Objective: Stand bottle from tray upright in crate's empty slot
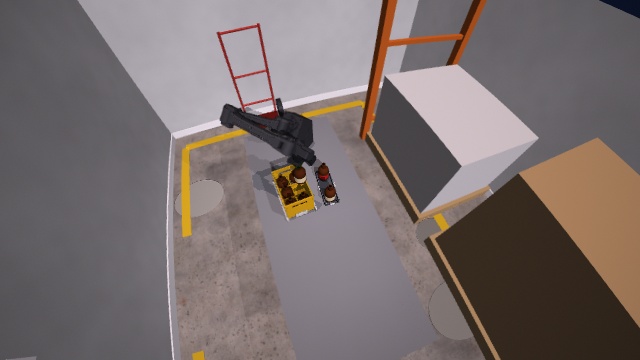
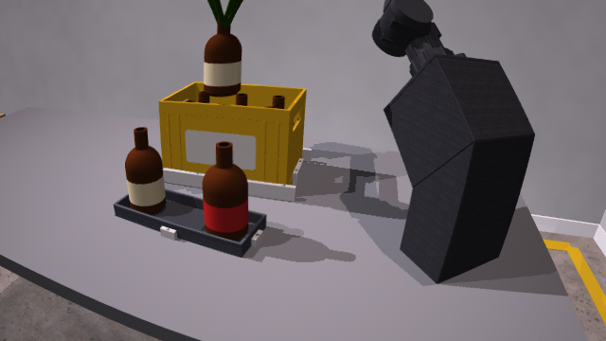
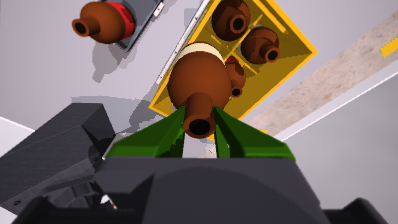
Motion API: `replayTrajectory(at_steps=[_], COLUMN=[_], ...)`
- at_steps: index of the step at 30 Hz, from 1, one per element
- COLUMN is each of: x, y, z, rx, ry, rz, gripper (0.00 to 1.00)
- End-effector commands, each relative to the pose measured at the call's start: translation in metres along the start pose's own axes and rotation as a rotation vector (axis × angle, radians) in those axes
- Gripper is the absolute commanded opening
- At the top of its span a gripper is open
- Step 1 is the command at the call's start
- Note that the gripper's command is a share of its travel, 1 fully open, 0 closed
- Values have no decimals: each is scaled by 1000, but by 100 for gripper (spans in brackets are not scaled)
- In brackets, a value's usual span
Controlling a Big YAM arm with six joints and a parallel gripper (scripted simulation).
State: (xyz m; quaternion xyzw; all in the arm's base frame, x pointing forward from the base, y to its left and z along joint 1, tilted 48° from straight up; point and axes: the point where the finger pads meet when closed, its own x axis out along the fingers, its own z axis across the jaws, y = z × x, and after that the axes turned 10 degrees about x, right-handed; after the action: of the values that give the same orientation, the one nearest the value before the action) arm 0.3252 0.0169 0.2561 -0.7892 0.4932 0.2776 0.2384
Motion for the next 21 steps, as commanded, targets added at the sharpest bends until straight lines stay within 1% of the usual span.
replayTrajectory(at_steps=[1,3,4,8,11,15,21], x=[-6,-6,-12,-5,-9,-5,-7], y=[5,5,1,7,7,10,10], z=[-8,-8,-6,-15,-13,-17,-17], rx=[-14,-14,-23,-5,-19,-10,-17], ry=[-4,-4,-6,-3,-4,-3,-4], rz=[-10,-10,-29,-5,-18,-6,-12], gripper=[0,0,0,0,0,0,0])
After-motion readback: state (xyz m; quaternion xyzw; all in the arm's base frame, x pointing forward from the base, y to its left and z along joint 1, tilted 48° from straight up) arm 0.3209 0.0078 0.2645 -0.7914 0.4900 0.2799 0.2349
